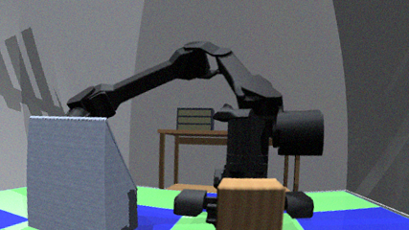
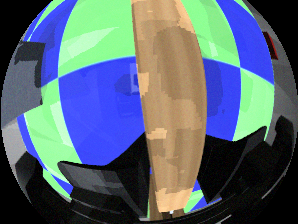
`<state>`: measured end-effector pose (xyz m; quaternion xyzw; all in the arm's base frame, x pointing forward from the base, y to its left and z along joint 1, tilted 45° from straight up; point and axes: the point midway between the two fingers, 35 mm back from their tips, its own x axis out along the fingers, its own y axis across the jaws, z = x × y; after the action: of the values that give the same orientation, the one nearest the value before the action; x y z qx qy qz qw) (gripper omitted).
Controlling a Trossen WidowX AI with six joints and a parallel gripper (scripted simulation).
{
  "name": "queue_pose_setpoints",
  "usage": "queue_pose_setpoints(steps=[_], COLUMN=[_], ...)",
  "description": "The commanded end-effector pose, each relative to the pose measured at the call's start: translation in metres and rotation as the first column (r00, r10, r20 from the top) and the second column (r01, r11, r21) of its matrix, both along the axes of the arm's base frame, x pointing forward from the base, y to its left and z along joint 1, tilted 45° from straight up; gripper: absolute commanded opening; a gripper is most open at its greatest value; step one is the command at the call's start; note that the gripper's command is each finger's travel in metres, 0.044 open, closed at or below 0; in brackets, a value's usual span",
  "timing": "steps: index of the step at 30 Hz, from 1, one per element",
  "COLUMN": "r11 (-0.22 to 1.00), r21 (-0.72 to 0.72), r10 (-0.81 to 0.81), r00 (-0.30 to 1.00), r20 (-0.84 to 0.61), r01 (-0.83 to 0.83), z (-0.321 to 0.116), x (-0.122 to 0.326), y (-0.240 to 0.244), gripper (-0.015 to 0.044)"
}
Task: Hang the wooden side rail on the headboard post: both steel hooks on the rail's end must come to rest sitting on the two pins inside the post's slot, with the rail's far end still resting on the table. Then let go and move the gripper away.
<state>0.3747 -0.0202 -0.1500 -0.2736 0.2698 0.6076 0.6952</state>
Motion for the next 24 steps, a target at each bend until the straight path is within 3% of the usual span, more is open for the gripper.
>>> queue_pose_setpoints(steps=[1,24], r11=[1.0,1.0], r21=[-0.005,-0.005], r10=[-0.013,-0.013], r00=[1.0,1.0], r20=[0.005,0.005], r01=[0.013,0.013], z=[-0.0003,-0.0018], x=[-0.0001,-0.0007], y=[-0.0068,-0.0088], gripper=[0.0,0.0])
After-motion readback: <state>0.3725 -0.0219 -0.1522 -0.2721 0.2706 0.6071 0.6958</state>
